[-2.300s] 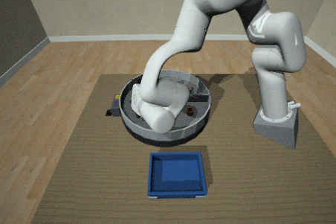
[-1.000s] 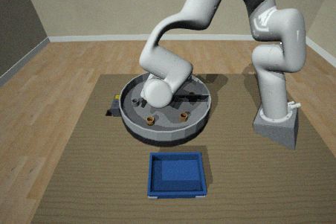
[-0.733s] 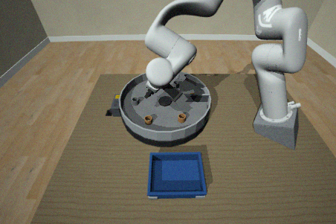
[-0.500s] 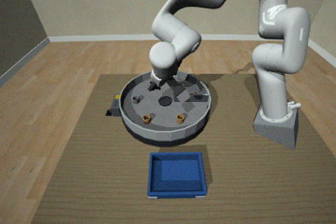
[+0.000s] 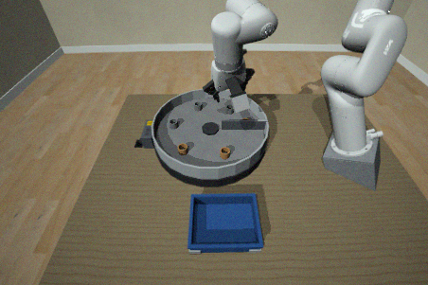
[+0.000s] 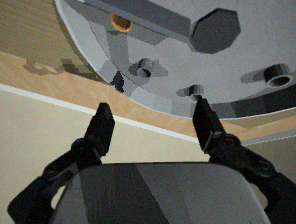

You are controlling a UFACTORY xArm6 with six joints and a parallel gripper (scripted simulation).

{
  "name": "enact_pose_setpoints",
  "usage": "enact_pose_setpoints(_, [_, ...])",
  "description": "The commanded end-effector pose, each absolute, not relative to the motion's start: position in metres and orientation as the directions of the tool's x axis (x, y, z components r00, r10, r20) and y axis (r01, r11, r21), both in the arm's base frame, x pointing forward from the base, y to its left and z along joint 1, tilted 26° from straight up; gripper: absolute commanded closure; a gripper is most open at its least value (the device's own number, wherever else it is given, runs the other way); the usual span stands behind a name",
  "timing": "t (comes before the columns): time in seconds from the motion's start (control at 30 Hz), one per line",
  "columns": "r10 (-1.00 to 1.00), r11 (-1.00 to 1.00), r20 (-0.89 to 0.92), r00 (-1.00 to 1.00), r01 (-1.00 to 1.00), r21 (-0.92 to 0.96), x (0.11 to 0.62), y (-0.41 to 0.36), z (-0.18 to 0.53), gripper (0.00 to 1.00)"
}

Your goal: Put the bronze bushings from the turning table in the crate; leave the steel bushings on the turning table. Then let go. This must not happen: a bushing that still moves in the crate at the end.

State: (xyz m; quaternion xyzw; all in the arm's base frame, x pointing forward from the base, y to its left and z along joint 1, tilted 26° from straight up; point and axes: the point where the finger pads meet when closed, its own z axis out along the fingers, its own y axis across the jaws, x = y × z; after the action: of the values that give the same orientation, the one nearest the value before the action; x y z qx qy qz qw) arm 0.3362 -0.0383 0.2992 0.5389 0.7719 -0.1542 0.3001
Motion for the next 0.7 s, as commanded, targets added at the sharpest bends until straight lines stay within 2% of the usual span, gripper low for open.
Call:
enact_pose_setpoints(0.0, [0.837, 0.313, -0.519, -0.175, 0.93, 0.191, 0.315, -0.048, 0.298, 0.0])
enact_pose_setpoints(0.33, [0.948, 0.159, -0.314, -0.051, 0.93, 0.331, 0.282, -0.064, 0.295, 0.0])
enact_pose_setpoints(0.67, [0.967, 0.113, -0.253, -0.018, 0.923, 0.367, 0.273, -0.068, 0.295, 0.0])
